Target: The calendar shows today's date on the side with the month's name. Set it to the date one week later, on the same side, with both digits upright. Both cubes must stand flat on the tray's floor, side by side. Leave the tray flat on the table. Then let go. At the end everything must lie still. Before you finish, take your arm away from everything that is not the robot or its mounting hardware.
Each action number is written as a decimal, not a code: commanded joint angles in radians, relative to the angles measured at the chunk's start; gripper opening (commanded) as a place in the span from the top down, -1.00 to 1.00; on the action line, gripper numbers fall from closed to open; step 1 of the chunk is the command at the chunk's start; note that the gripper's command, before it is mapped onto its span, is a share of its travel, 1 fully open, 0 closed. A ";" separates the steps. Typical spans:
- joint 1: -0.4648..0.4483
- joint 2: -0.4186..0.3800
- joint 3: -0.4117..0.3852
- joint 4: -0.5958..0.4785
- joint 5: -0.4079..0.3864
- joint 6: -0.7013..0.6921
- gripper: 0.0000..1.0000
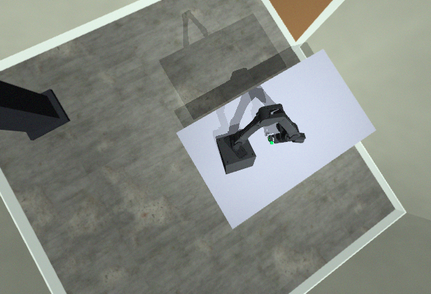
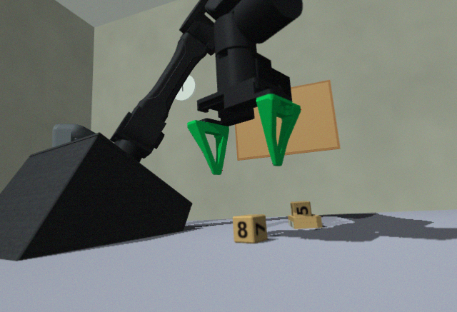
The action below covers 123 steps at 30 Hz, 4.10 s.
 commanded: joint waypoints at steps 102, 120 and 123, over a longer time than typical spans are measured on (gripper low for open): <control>0.066 0.081 -0.104 0.209 -0.016 0.055 0.11; 0.066 0.081 -0.105 0.209 -0.016 0.055 0.11; 0.066 0.081 -0.105 0.209 -0.016 0.055 0.11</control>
